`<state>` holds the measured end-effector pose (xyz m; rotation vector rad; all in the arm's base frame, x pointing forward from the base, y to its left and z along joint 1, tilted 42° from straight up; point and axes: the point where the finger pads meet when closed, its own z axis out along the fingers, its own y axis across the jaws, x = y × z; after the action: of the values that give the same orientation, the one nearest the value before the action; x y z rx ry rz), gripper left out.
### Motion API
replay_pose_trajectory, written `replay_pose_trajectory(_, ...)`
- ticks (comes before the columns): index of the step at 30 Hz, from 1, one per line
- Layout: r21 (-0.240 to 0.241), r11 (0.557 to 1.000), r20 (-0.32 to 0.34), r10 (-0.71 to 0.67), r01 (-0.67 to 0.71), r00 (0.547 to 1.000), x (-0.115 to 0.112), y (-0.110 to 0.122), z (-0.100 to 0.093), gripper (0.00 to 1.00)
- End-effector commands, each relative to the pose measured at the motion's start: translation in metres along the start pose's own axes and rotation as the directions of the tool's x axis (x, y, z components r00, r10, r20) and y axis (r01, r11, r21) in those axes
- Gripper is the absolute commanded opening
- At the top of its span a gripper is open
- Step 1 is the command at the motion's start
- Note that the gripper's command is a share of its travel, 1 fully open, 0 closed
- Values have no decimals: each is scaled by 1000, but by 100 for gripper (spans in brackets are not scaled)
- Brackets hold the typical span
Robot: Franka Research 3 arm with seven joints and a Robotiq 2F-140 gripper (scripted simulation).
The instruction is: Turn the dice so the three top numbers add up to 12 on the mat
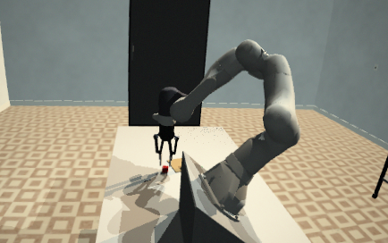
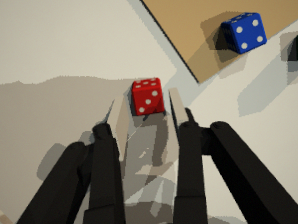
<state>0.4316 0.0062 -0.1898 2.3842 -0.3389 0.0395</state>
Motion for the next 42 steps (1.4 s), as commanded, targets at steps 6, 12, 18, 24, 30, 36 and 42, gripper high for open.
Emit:
replay_pose_trajectory(6, 2, 1000, -1, -1, 1, 1000, -2, -2, 0, 28)
replay_pose_trajectory(12, 2, 1000, -1, -1, 1, 1000, -2, -2, 0, 28)
replay_pose_trajectory(18, 2, 1000, -1, -1, 1, 1000, -2, -2, 1, 28)
replay_pose_trajectory(24, 2, 1000, -1, -1, 1, 1000, -2, -2, 6, 28)
replay_pose_trajectory(30, 2, 1000, -1, -1, 1, 1000, -2, -2, 14, 28)
replay_pose_trajectory(36, 2, 1000, -1, -1, 1, 1000, -2, -2, 27, 28)
replay_pose_trajectory(42, 2, 1000, -1, -1, 1, 1000, -2, -2, 35, 28)
